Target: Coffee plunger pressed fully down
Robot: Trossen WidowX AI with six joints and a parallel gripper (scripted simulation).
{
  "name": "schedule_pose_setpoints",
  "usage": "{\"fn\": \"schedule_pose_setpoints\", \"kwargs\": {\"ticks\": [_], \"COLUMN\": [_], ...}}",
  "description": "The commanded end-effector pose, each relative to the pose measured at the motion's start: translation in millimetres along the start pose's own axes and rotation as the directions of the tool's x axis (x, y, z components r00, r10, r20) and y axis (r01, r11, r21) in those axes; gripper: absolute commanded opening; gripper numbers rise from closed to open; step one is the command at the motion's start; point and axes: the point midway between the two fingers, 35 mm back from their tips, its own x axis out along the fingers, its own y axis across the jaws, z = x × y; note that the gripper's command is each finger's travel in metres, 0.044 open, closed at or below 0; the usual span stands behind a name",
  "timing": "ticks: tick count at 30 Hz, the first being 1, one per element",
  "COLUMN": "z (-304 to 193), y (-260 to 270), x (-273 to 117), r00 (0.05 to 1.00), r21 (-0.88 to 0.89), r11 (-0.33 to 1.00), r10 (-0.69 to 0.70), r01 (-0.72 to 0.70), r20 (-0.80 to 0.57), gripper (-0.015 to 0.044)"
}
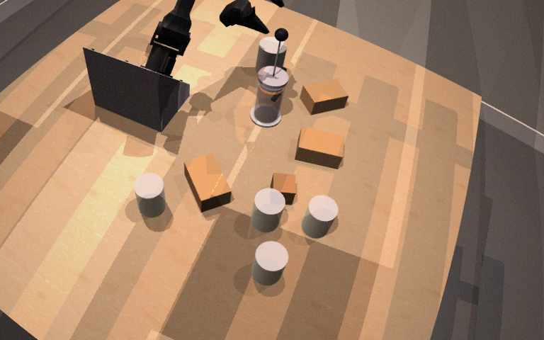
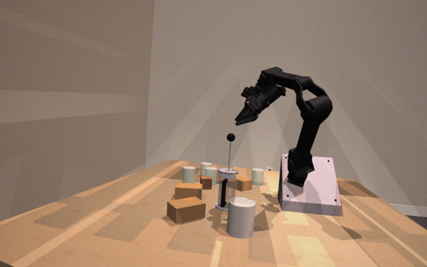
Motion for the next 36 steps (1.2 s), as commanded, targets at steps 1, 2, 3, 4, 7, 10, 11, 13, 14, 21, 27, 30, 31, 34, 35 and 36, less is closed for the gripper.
{"fn": "schedule_pose_setpoints", "kwargs": {"ticks": [1,2,3,4,7,10,11,13,14,21,27,30,31,34,35,36], "z": [-17,-23,-30,-37,-43,-42,-42,-42,-42,-43,-46,-46,-46,-45,-45,-45], "y": [17,15,12,10,9,9,9,9,9,8,5,4,3,2,2,2], "x": [-7,-1,6,12,17,16,16,16,16,19,27,31,32,36,37,38], "r00": [0.978,0.977,0.975,0.973,0.972,0.972,0.972,0.972,0.972,0.973,0.977,0.979,0.979,0.98,0.98,0.98], "r21": [-0.285,-0.297,-0.31,-0.321,-0.33,-0.329,-0.329,-0.329,-0.329,-0.33,-0.33,-0.331,-0.332,-0.331,-0.33,-0.33], "r11": [0.958,0.954,0.949,0.944,0.939,0.94,0.94,0.94,0.94,0.94,0.94,0.94,0.94,0.941,0.941,0.941], "r10": [0.089,0.107,0.127,0.145,0.159,0.158,0.158,0.158,0.158,0.155,0.145,0.14,0.139,0.133,0.133,0.132], "r01": [-0.032,-0.048,-0.066,-0.082,-0.095,-0.094,-0.094,-0.094,-0.094,-0.092,-0.086,-0.083,-0.083,-0.078,-0.078,-0.077], "r20": [0.191,0.186,0.181,0.177,0.174,0.175,0.175,0.175,0.175,0.169,0.156,0.15,0.148,0.147,0.147,0.147], "gripper": [0.044,0.044,0.044,0.044,0.044,0.044,0.044,0.044,0.044,0.044,0.044,0.044,0.044,0.044,0.044,0.044]}}
